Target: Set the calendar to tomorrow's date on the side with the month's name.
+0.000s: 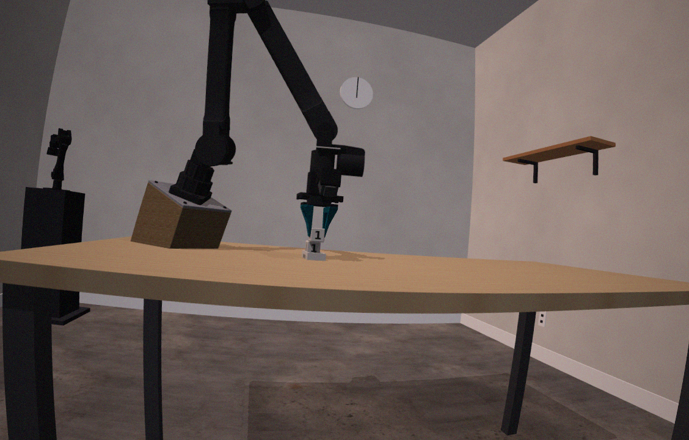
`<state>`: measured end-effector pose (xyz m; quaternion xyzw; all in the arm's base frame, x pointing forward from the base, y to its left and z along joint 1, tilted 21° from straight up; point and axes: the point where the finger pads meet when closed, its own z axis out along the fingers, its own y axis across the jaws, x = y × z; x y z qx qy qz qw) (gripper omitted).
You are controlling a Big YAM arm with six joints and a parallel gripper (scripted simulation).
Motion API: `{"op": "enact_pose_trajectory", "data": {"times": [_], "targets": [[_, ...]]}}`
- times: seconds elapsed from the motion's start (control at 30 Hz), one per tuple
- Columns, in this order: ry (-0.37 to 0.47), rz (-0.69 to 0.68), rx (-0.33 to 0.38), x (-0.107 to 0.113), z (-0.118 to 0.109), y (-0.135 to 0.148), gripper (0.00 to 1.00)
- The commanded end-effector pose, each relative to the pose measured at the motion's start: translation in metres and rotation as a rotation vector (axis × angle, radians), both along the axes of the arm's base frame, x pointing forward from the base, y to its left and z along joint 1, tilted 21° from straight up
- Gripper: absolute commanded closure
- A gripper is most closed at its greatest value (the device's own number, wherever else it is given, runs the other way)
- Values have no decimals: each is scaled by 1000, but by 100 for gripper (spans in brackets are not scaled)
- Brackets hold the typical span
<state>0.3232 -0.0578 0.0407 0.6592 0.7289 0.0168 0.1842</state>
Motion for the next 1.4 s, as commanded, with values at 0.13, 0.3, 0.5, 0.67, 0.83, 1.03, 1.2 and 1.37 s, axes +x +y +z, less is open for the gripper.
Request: {"op": "enact_pose_trajectory", "data": {"times": [0.13, 0.3, 0.5, 0.67, 0.83, 1.03, 1.2, 1.37], "targets": [[-2, 9, -5, 4, -6, -3, 73], [0, 8, -4, 4, -11, -4, 73], [-15, 4, -6, 11, -9, -7, 73], [1, 7, -5, 6, -18, -6, 73], [-15, 10, -6, 11, -15, -7, 73], [1, 10, -5, 7, -19, -7, 73], [-3, 8, -5, 8, -21, -7, 73], [-8, 8, -6, 10, -18, -7, 73]]}}
